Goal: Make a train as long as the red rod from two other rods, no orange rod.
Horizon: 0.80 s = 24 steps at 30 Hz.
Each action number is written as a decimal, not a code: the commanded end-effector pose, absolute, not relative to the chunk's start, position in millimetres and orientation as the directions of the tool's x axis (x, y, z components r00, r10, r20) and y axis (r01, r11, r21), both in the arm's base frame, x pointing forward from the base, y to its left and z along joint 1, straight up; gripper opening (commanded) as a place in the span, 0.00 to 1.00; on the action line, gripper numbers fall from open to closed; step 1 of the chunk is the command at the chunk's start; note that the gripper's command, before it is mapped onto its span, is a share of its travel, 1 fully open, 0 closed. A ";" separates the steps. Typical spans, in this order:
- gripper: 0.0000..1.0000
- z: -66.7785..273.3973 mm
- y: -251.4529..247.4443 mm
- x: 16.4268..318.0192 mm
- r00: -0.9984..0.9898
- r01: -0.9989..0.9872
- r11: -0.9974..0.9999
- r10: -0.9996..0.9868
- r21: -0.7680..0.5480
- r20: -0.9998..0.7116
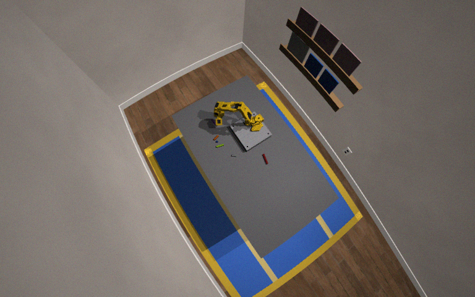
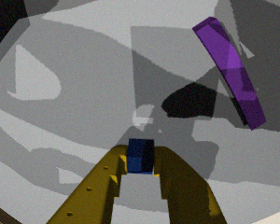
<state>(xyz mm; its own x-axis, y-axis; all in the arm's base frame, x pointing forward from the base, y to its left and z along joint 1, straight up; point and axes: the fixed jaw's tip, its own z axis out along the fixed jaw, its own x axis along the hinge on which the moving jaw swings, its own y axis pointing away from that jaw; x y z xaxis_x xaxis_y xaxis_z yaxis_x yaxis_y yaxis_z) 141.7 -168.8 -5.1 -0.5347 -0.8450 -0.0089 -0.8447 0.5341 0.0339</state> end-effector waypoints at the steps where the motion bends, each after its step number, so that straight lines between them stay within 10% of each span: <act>1: 0.00 -3.4 -179.3 128.8 -0.668 -0.744 0.667 -0.745 0.019 -0.004; 24: 0.00 -5.4 -211.3 57.3 -0.998 -0.069 0.997 -0.069 0.018 0.004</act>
